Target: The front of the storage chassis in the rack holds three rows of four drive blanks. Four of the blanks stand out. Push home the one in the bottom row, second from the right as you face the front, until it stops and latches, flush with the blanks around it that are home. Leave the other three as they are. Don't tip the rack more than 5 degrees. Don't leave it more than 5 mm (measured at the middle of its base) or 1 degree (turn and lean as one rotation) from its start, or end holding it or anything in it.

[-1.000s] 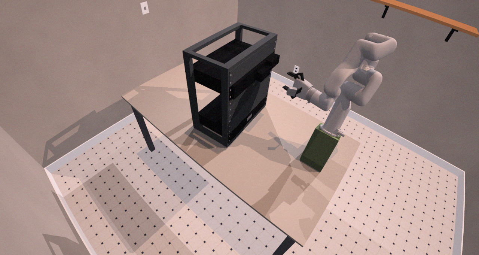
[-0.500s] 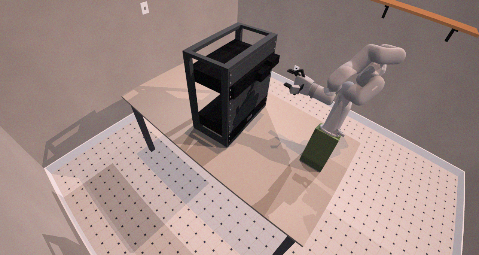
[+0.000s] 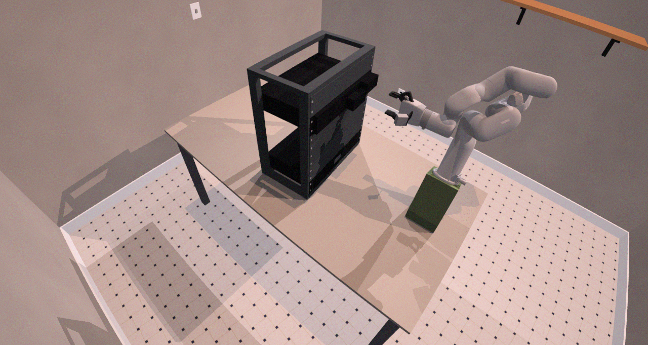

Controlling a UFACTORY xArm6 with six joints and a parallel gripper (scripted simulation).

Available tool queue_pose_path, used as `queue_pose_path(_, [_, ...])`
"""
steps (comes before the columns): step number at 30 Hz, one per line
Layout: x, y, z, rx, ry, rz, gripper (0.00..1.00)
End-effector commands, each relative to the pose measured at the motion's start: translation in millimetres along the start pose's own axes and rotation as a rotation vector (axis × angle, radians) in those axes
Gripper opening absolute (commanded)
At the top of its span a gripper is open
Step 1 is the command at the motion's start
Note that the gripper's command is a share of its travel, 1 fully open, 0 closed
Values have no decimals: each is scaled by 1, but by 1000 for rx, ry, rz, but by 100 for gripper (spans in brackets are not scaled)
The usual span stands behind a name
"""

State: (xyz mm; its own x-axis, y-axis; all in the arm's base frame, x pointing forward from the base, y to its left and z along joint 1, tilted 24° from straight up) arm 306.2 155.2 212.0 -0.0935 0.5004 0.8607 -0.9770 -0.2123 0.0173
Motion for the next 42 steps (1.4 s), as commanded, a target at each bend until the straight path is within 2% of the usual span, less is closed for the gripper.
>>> queue_pose_path(1, [2, -1, 3, 14, 9, 2, 100])
queue_pose_path(42, [1, -4, 2, 23, 32, 4, 100])
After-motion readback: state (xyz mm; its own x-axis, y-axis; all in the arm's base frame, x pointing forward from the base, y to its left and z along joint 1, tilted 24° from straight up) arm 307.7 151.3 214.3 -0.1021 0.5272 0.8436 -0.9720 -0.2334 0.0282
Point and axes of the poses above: the point where the finger pads meet when closed, its own y axis back along the fingers, its own x axis across the jaws, z = x × y, the point moved 1 cm from there along y, back along the fingers, and after that the axes turned 8 degrees about y, right-handed, at the moved point
